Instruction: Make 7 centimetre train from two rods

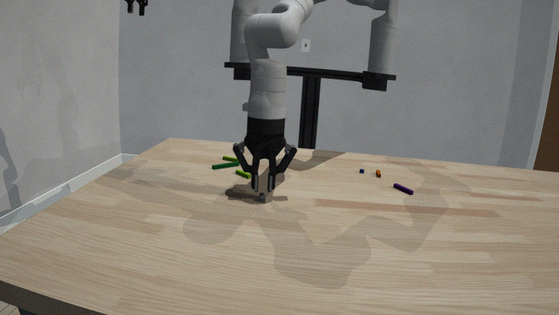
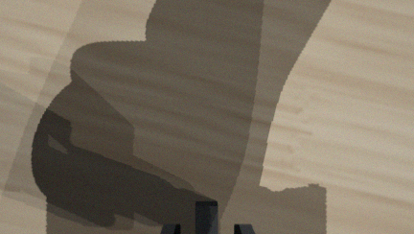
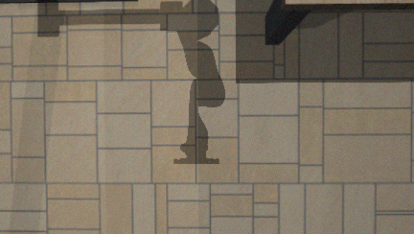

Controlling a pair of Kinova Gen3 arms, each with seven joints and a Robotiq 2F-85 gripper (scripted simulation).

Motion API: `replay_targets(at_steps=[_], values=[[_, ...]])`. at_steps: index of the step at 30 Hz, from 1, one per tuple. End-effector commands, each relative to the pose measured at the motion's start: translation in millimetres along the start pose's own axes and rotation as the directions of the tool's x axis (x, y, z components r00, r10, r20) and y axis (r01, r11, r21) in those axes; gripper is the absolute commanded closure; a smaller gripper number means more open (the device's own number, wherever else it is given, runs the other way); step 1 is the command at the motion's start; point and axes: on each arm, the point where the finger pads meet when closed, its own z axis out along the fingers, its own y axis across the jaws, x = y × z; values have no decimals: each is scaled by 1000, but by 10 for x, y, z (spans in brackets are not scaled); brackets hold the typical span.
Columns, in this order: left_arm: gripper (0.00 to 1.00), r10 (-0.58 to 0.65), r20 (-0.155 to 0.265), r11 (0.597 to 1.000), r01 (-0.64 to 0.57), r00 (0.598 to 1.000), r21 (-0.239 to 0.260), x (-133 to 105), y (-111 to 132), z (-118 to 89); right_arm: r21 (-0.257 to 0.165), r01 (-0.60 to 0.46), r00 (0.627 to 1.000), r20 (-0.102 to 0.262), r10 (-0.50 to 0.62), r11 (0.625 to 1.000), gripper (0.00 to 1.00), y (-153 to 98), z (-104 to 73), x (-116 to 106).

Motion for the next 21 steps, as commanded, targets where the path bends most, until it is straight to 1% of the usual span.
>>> replay_targets(at_steps=[1, 21], values=[[685, 0, 2, 1000, 0, 1000, 2, -10, -10, -14, 0, 0, 1000, 2, 0, 1000, 2, 0, -6, -3], [685, 0, 2, 1000, 0, 1000, 2, -10, -10, 10, 0, 0, 1000, 2, 0, 1000, 2, 0, -6, -3]])
